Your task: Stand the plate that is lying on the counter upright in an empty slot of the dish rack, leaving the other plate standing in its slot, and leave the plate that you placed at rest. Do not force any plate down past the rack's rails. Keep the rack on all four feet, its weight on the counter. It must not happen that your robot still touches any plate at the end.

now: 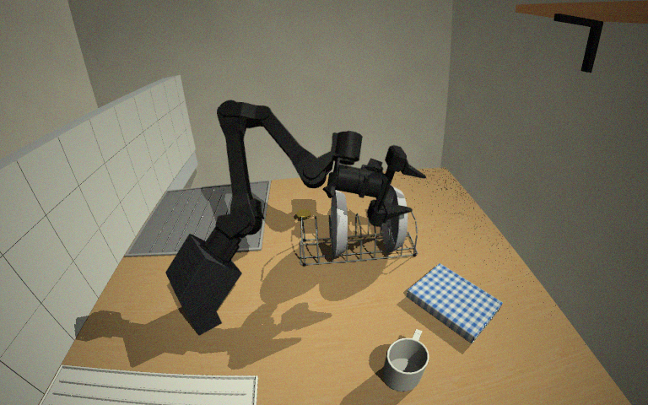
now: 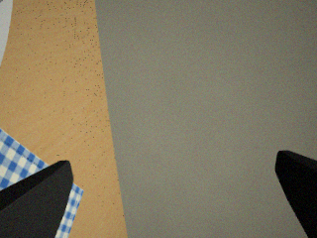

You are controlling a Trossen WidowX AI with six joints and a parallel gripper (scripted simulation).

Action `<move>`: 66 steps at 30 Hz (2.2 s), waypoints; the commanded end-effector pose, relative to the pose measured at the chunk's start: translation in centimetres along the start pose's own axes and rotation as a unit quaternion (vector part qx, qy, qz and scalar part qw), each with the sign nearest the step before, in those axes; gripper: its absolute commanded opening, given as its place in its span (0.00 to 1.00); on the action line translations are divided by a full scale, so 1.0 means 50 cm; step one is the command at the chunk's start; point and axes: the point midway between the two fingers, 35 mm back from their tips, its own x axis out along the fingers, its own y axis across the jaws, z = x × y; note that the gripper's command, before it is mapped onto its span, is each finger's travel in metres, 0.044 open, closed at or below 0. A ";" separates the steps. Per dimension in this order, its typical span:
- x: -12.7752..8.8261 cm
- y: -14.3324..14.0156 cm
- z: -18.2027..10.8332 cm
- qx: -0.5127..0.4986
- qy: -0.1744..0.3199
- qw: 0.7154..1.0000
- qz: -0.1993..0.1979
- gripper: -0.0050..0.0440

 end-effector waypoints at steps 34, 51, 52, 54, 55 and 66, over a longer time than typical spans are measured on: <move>-0.021 0.000 -0.085 0.003 -0.008 1.000 0.015 1.00; -0.039 -0.002 -0.120 0.003 -0.008 1.000 0.024 1.00; -0.040 -0.002 -0.122 0.003 -0.008 1.000 0.025 1.00; -0.043 -0.002 -0.127 0.003 -0.008 1.000 0.027 1.00; -0.044 -0.003 -0.129 0.003 -0.008 1.000 0.027 1.00; -0.060 -0.004 -0.151 0.003 -0.006 0.999 0.035 1.00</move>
